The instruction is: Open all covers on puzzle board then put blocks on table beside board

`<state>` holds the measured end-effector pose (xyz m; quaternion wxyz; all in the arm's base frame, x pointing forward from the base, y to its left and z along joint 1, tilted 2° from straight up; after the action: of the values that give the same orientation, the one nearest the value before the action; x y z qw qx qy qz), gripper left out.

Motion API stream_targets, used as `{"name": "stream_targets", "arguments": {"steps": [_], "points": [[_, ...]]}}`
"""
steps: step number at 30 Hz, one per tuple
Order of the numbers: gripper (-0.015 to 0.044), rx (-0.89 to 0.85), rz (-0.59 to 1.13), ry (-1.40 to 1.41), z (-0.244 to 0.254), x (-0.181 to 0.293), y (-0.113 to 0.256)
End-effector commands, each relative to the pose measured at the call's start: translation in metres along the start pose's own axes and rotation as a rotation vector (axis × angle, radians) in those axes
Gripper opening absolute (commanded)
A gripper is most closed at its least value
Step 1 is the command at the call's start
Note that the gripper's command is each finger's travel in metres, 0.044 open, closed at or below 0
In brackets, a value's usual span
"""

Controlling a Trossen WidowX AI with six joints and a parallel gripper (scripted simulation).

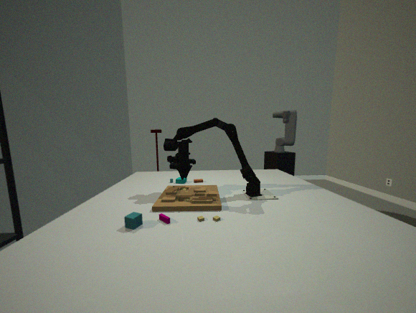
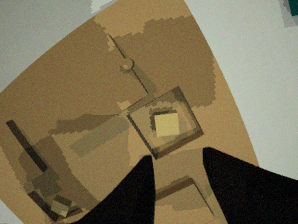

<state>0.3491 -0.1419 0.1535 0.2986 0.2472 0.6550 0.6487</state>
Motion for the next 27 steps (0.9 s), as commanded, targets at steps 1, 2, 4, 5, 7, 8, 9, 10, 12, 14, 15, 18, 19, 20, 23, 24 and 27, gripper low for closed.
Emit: {"name": "stream_targets", "arguments": {"steps": [1, 2, 4, 5, 7, 8, 9, 10, 12, 14, 15, 18, 19, 20, 23, 24, 27], "points": [[0.0144, -0.001, 0.005, -0.005, 0.0, 0.001, 0.003], [0.0144, -0.001, 0.005, -0.005, 0.0, 0.001, 0.002], [0.0144, -0.001, 0.005, -0.005, 0.0, 0.001, -0.001], [0.0144, -0.001, 0.005, -0.005, 0.0, 0.001, -0.003], [0.0144, -0.001, 0.005, -0.005, 0.0, 0.0, -0.008], [0.0144, -0.001, 0.005, -0.005, 0.0, 0.0, -0.01], [0.0144, -0.001, 0.005, -0.005, 0.0, 0.0, -0.012], [0.0144, -0.001, 0.005, -0.005, 0.0, 0.0, -0.014], [0.0144, -0.001, 0.005, -0.005, 0.001, 0.0, -0.019], [0.0144, -0.001, 0.005, -0.005, 0.001, 0.0, -0.024], [0.0144, -0.001, 0.005, -0.005, 0.001, 0.0, -0.027], [0.0144, -0.001, 0.005, -0.005, 0.001, 0.0, -0.031], [0.0144, -0.001, 0.005, -0.005, 0.001, 0.0, -0.031], [0.0144, -0.001, 0.005, -0.005, 0.001, 0.0, -0.031], [0.0144, -0.001, 0.005, -0.005, 0.001, 0.0, -0.031], [0.0144, -0.001, 0.005, -0.005, 0.001, 0.0, -0.031], [0.0144, -0.001, 0.005, -0.005, 0.001, 0.0, -0.031]]}}
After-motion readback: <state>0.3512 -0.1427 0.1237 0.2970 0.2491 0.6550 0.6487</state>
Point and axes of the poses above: the point midway between the two fingers, 35 mm back from their tips, its own y axis back along the fingers, its own z axis across the jaws, x = y × z, the point moved 2 cm from there along y, back along the fingers, and after that the axes turned 8 degrees about -y, right-handed, at the moved point
